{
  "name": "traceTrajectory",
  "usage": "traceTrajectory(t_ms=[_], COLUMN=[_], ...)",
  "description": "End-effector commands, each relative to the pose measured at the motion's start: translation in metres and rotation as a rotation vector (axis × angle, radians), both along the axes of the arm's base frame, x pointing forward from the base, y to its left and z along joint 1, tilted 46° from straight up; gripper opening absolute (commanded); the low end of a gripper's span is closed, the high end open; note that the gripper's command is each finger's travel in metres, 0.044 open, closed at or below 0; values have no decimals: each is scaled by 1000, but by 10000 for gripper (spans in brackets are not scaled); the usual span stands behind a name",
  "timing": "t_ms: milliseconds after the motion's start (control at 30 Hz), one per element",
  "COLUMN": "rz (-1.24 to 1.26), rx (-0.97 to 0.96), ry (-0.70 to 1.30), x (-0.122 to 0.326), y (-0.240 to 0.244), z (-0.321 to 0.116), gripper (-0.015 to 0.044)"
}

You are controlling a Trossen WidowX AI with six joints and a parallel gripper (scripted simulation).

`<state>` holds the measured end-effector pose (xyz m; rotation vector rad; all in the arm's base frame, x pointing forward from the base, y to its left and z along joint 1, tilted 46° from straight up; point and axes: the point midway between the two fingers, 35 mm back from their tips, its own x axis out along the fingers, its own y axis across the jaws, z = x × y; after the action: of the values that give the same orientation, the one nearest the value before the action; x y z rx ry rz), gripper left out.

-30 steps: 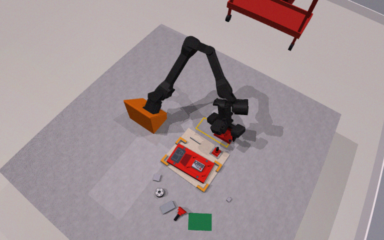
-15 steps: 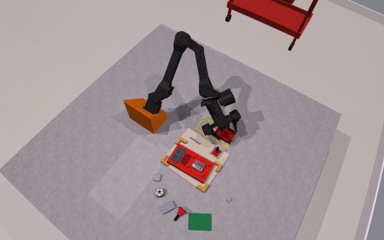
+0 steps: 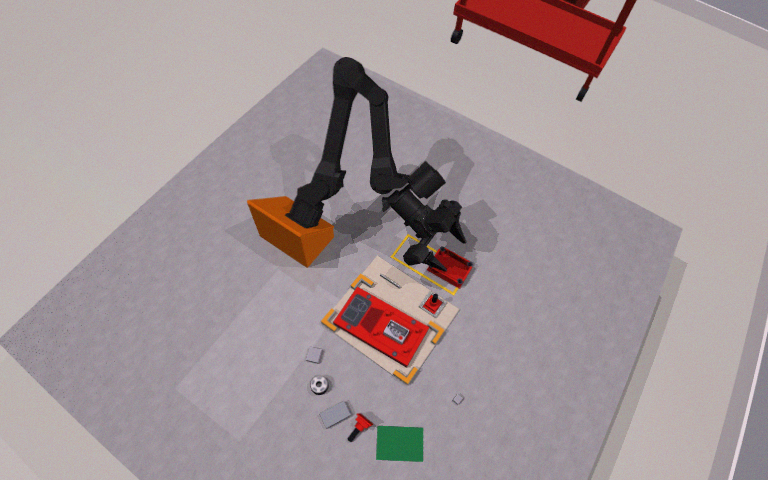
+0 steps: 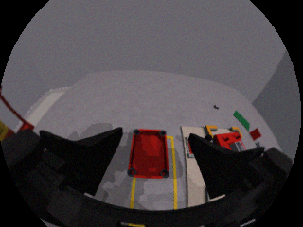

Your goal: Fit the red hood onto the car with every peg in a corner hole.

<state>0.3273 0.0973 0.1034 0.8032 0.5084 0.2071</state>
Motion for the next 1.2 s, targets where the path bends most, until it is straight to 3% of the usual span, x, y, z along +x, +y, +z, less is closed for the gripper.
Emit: traceTrajectory(t_ms=[0,1167], rz=[3,3], rx=[-25,-24], ry=[-40,-43], x=[-2,1], y=[-1,12], z=[5,-6], gripper=[440,440])
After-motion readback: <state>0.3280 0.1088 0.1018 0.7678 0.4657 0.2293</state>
